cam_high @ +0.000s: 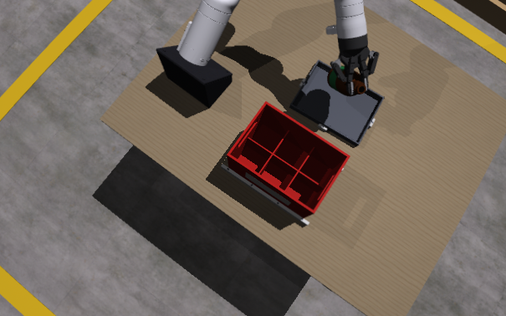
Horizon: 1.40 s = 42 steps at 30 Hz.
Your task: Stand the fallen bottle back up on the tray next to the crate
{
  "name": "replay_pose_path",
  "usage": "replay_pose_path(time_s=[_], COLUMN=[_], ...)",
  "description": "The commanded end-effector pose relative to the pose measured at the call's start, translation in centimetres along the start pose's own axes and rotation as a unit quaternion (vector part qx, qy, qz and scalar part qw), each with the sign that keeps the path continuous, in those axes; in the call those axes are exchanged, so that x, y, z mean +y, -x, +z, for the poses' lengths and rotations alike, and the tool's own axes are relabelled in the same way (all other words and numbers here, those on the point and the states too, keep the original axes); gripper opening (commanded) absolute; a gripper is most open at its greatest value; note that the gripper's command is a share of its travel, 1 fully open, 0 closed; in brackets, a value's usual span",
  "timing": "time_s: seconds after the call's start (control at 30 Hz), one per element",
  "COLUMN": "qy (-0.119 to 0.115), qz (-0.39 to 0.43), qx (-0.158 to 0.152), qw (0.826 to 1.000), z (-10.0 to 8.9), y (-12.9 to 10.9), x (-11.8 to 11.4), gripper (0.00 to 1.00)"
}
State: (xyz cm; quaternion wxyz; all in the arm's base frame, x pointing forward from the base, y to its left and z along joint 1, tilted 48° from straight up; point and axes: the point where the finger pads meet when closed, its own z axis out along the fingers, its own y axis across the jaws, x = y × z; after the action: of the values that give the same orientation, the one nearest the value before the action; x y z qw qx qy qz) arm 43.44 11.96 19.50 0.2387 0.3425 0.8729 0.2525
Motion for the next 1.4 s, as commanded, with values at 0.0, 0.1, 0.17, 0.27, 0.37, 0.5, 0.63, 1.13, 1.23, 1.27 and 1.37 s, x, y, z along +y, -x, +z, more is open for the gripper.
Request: replay_pose_path(time_s=[0.0, 0.1, 0.17, 0.27, 0.37, 0.5, 0.63, 1.13, 1.23, 1.27, 1.37], qy=[0.000, 0.000, 0.000, 0.000, 0.000, 0.000, 0.000, 0.001, 0.001, 0.002, 0.002], qz=[0.000, 0.000, 0.000, 0.001, 0.001, 0.001, 0.002, 0.004, 0.004, 0.005, 0.005], qx=[-0.001, -0.001, -0.001, -0.001, -0.001, -0.002, -0.002, -0.013, -0.015, -0.017, -0.022], qw=[1.000, 1.000, 1.000, 1.000, 1.000, 1.000, 1.000, 1.000, 1.000, 1.000, 1.000], z=[-0.01, -0.01, 0.00, 0.01, 0.04, 0.09, 0.12, 0.45, 0.49, 0.51, 0.55], y=[0.08, 0.07, 0.07, 0.04, -0.01, -0.11, -0.18, -0.76, -0.82, -0.84, -0.89], x=[0.00, 0.00, 0.00, 0.00, 0.00, 0.01, 0.02, 0.08, 0.09, 0.09, 0.11], gripper=[0.00, 0.00, 0.00, 0.00, 0.00, 0.00, 0.00, 0.00, 0.00, 0.00, 0.00])
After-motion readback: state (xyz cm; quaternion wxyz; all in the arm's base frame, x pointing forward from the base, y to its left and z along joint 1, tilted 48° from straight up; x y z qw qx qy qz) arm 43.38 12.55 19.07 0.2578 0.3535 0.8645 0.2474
